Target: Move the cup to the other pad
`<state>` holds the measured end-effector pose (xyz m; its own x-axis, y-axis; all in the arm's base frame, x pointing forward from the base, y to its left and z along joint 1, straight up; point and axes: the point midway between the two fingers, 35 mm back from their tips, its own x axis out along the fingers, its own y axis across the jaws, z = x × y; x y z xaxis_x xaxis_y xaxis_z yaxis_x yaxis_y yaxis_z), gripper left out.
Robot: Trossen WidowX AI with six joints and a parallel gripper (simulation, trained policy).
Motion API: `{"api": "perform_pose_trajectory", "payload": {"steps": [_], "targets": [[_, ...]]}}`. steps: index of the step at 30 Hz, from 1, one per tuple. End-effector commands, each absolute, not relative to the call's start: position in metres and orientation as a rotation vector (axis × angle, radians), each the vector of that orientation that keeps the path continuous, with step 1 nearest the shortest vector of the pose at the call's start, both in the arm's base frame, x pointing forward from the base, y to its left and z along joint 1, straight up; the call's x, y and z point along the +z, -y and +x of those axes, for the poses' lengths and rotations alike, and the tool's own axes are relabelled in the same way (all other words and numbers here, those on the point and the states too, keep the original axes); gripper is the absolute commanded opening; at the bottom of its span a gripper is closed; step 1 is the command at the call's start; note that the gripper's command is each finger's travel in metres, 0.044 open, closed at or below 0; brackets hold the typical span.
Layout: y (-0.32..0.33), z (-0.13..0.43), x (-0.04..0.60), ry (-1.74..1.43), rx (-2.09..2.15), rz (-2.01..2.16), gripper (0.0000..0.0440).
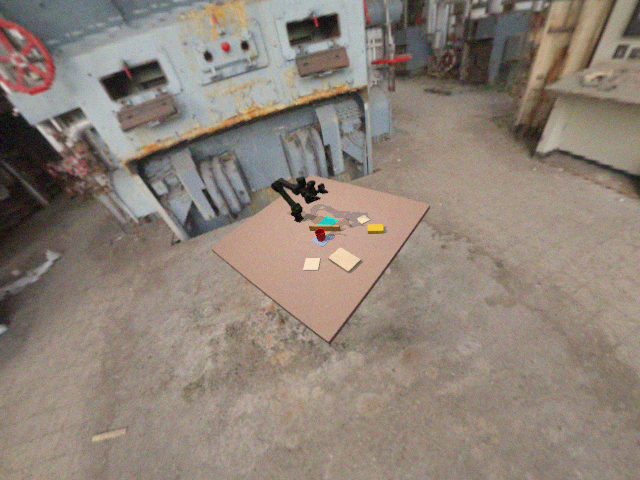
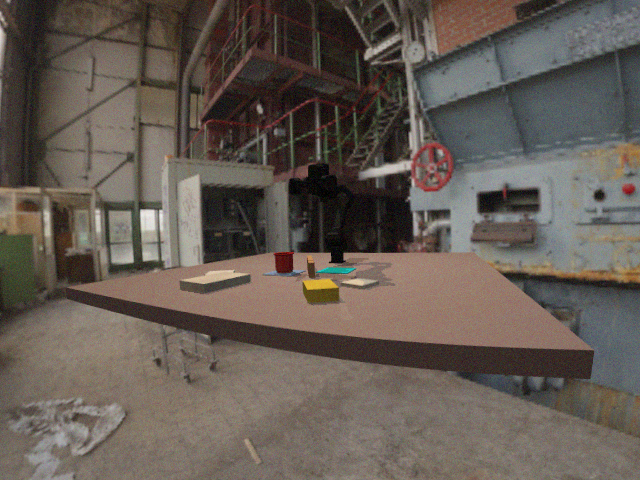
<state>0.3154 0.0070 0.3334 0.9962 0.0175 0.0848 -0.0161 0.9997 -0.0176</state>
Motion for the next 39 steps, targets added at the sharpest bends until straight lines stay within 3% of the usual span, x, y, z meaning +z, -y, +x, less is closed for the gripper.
{"api": "perform_pose_trajectory", "payload": {"steps": [1, 12, 14, 25, 39], "targets": [[-0.007, 0.316, 0.332, 0.079, 0.014, -0.016, 0.0374], [-0.012, 0.324, 0.315, -0.048, 0.01, 0.005, 0.0086], [-0.014, 0.326, 0.311, -0.078, 0.014, 0.008, 0.0053], [-0.027, 0.337, 0.295, -0.236, 0.044, 0.037, 0.0078], [-0.038, 0.347, 0.274, -0.459, 0.048, 0.066, 0.0075]]}}
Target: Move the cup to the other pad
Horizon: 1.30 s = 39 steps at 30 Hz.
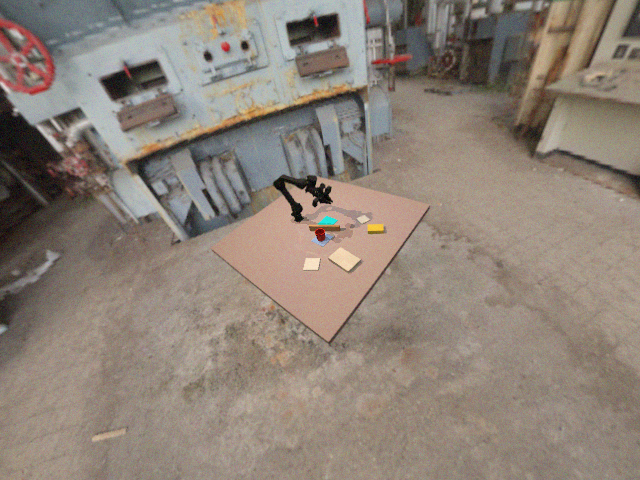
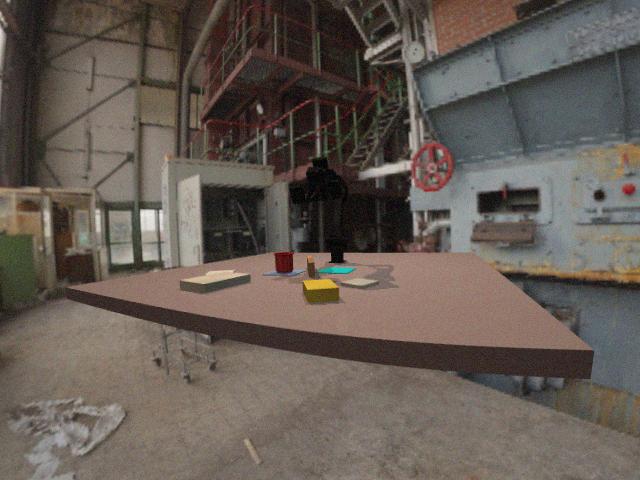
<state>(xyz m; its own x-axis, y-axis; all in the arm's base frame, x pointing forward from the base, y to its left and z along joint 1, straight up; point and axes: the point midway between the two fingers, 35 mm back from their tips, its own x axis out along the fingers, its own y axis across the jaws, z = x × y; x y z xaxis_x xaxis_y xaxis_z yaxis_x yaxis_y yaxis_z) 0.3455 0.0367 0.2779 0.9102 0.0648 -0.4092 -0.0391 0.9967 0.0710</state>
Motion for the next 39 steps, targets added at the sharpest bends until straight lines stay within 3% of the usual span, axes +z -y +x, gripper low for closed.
{"api": "perform_pose_trajectory", "payload": {"steps": [1, 39], "targets": [[-0.038, 0.347, 0.272, -0.476, 0.047, 0.067, 0.0075], [-0.028, 0.342, 0.213, -1.082, 0.004, -0.052, 0.0114]]}}
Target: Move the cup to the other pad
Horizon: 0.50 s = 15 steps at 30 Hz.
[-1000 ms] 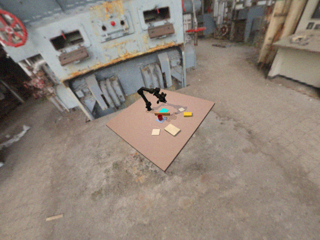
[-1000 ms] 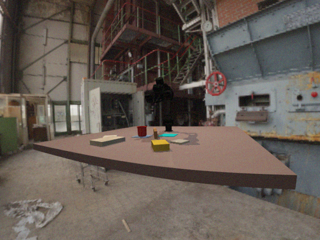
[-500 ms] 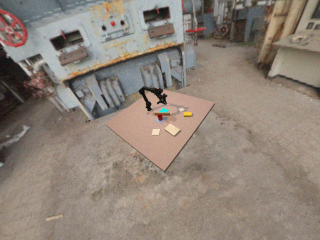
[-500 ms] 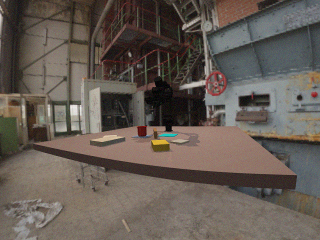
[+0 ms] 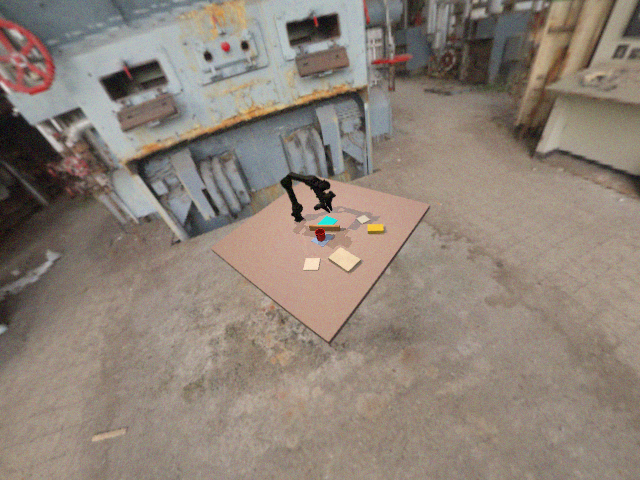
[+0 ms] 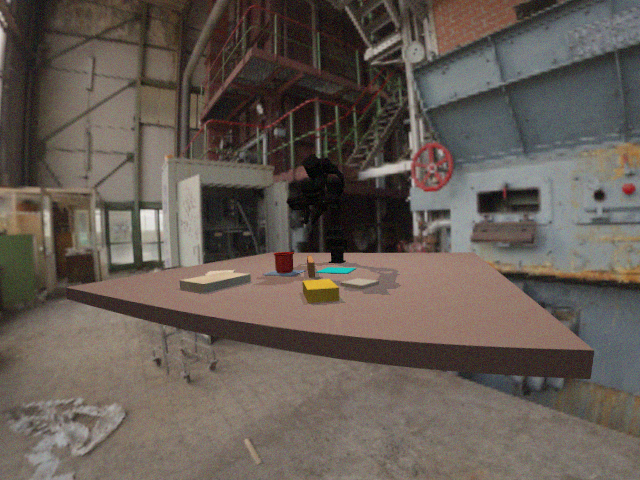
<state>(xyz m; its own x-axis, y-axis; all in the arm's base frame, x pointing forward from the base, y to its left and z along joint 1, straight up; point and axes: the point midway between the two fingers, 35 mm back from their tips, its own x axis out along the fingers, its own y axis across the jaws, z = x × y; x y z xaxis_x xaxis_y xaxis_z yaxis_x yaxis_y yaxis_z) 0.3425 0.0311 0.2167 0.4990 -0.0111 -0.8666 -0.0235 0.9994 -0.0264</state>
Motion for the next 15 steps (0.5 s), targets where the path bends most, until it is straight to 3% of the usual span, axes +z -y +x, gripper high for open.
{"api": "perform_pose_trajectory", "payload": {"steps": [1, 15], "targets": [[-0.027, 0.341, 0.212, -1.097, 0.004, -0.059, 0.0114], [-0.004, 0.336, 0.188, -1.302, 0.021, -0.161, 0.0104]]}}
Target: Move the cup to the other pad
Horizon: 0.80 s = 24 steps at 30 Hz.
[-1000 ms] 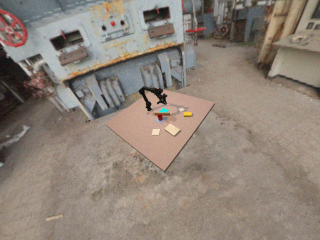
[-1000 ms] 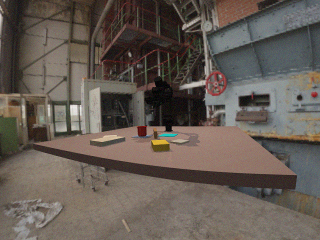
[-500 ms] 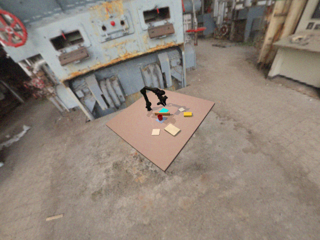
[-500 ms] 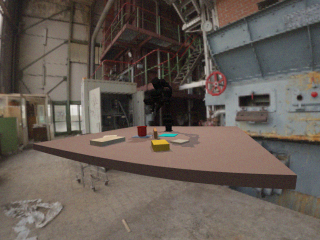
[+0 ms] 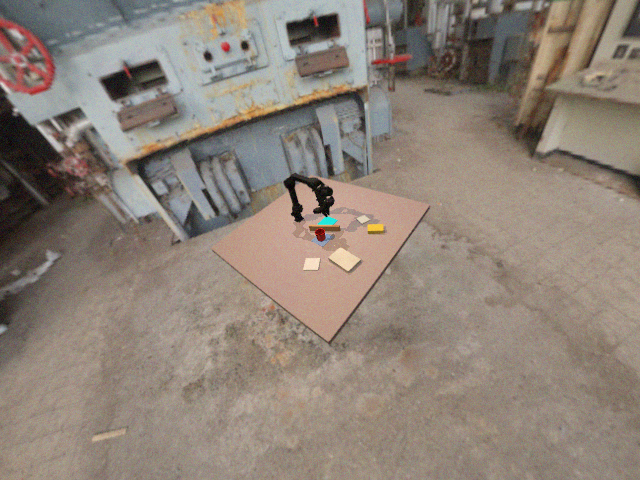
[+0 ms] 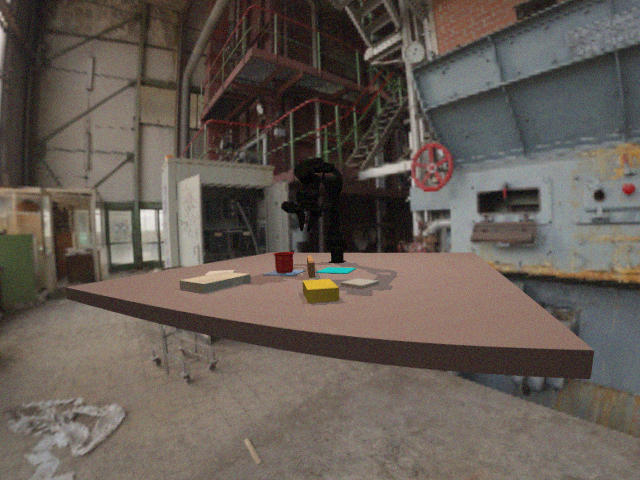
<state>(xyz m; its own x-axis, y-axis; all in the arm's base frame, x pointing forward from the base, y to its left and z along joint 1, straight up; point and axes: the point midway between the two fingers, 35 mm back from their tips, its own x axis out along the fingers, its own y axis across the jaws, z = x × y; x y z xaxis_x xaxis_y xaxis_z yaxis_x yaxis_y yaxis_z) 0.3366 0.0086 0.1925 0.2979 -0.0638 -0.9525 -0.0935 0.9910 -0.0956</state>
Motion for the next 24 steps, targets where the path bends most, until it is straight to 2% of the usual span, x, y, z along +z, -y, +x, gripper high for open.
{"api": "perform_pose_trajectory", "payload": {"steps": [1, 24], "targets": [[-0.002, 0.335, 0.186, -1.316, 0.024, -0.168, 0.0104], [0.047, 0.327, 0.122, -1.536, 0.117, -0.315, 0.0133]]}}
